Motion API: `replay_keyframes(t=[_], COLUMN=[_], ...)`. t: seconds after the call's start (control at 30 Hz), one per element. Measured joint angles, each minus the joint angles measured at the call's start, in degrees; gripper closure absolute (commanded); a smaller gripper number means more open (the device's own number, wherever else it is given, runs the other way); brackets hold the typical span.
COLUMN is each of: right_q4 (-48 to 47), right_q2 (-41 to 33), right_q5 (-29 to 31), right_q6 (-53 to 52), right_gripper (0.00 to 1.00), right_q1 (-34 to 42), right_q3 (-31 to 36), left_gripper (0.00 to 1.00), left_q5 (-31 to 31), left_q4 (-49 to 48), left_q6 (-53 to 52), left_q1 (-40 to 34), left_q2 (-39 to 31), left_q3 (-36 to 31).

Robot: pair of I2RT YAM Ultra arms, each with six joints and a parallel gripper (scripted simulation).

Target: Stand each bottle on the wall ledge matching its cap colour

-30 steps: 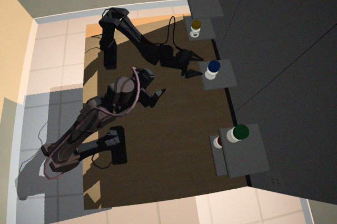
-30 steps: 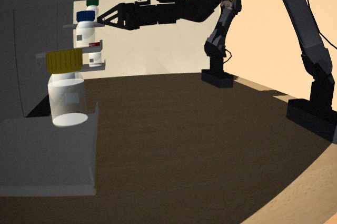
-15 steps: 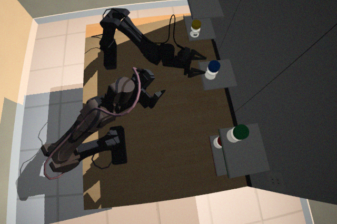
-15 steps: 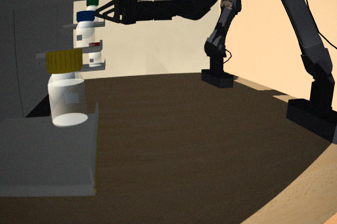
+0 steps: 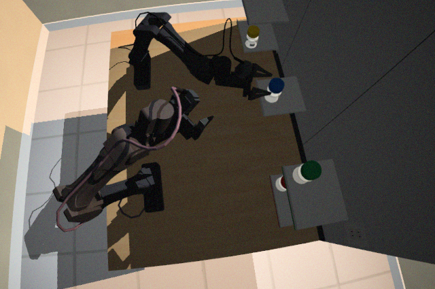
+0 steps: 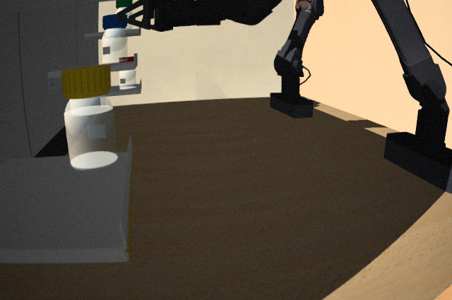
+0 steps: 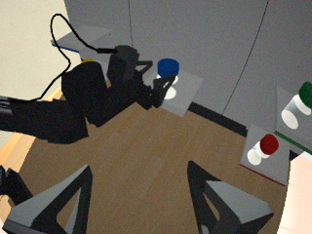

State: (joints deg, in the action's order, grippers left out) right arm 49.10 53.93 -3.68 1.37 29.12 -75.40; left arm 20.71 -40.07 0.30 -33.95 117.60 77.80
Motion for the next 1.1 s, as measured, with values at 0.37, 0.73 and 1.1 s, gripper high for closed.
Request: replay_keyframes(t=[0.37,0.73,1.1], right_q4=[0.0,0.0,0.0], right_q2=[0.0,0.0,0.0], right_q5=[0.0,0.0,0.0], right_q6=[0.0,0.0,0.0], right_gripper=[0.13,0.13,0.13], right_q1=[0.0,0.0,0.0], right_q3=[0.0,0.0,0.0], left_gripper=[0.19,0.19,0.36], left_q5=[-0.6,-1.1,-1.1], left_q4=[1.5,3.0,3.2], left_q6=[0.0,0.0,0.0], left_q1=[0.6,1.1,1.2], left_q2=[2.5,4.7,4.7], left_q3=[4.0,7.3,7.4])
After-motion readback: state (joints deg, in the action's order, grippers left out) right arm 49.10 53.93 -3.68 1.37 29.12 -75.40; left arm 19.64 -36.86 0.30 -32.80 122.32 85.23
